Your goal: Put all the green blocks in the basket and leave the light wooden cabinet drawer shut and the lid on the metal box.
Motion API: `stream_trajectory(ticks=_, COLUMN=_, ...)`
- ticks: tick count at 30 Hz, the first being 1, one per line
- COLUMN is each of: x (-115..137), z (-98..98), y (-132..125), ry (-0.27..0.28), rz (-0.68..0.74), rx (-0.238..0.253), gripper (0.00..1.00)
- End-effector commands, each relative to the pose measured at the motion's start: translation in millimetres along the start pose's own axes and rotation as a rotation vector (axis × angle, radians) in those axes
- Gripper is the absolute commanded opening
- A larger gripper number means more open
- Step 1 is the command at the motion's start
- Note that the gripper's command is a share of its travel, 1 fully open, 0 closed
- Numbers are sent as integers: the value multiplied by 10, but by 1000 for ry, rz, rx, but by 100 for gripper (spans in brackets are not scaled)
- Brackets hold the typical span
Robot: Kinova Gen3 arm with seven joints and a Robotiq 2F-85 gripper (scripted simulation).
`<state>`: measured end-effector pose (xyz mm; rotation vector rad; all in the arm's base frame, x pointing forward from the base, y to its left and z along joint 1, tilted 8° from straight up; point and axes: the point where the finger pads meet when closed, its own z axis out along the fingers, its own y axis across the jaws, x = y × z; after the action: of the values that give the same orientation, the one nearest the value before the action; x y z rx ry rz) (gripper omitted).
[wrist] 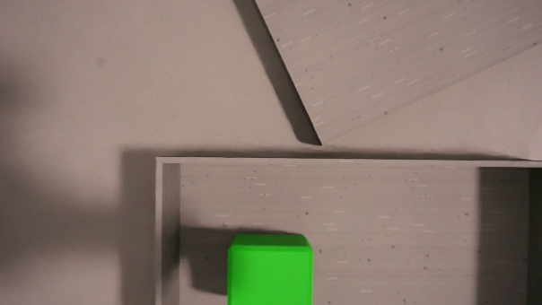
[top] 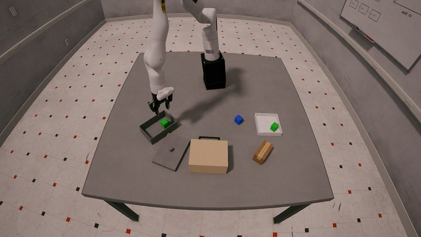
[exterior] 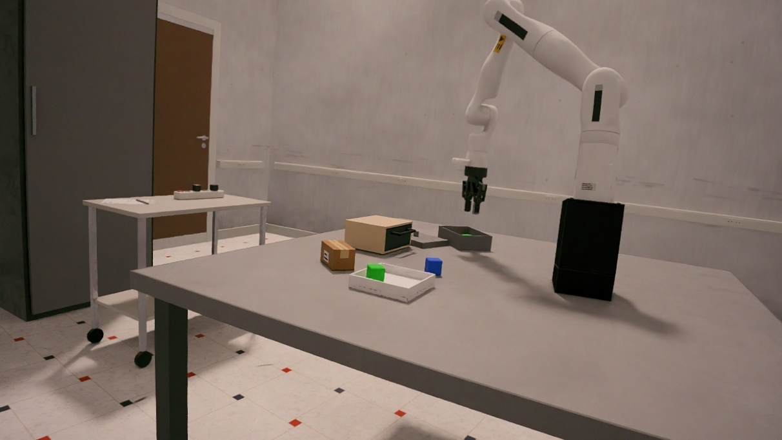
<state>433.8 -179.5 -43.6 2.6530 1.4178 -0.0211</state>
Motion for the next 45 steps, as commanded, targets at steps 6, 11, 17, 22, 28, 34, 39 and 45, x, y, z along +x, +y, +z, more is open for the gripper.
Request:
stream_trajectory(ticks=6, x=5, z=243, y=12, ry=1, rz=0, rx=-2, gripper=67)
stream_trajectory(ticks=11, x=5, z=395, y=13, ry=1, rz=0, rx=-2, gripper=67)
stream_trajectory(ticks=17, x=6, z=525, y=14, ry=1, rz=0, rx=-2, gripper=67)
stream_trajectory(ticks=22, x=6, z=564, y=15, ry=1, rz=0, rx=-2, gripper=67)
stream_trajectory(ticks=28, x=6, z=597, y=15, ry=1, rz=0, rx=-2, gripper=67)
stream_trajectory(ticks=34, x=6, z=598, y=15, ry=1, rz=0, rx=-2, gripper=67)
stream_trajectory(ticks=39, x=6, z=598, y=15, ry=1, rz=0, rx=-2, gripper=67)
stream_trajectory(ticks=45, x=8, z=598, y=18, ry=1, rz=0, rx=-2, gripper=67)
